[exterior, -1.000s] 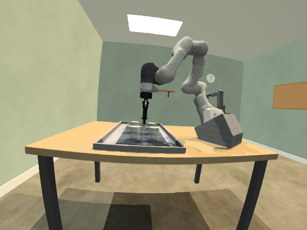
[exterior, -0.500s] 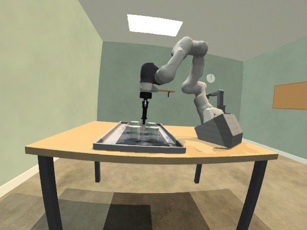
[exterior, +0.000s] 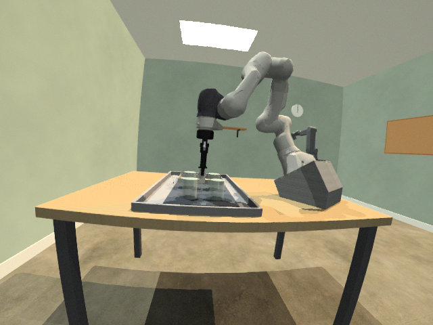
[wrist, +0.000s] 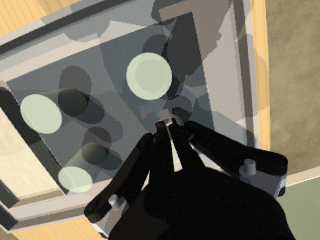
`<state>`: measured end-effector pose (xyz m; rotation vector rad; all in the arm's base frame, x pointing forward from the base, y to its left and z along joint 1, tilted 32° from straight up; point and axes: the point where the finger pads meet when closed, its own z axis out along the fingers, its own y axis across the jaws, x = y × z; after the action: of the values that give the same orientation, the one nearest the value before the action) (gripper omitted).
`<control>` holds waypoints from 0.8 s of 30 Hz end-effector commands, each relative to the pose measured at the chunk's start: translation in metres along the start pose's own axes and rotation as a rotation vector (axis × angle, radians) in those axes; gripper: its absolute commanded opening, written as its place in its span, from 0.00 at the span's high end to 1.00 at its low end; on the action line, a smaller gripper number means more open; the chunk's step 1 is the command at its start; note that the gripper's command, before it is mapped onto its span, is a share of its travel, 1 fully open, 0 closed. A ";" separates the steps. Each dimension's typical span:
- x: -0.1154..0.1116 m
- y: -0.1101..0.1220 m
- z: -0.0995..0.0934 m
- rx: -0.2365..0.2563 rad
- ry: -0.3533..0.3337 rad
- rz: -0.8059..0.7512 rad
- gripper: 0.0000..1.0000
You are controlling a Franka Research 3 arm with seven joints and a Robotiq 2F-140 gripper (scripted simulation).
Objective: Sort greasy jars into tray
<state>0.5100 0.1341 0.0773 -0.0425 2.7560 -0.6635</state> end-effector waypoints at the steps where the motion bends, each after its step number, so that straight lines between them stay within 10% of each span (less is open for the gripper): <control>1: 0.001 0.001 0.000 0.000 0.003 -0.009 1.00; 24: -0.002 0.001 0.000 0.000 0.003 -0.009 1.00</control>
<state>0.5130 0.1345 0.0782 -0.0435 2.7548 -0.6636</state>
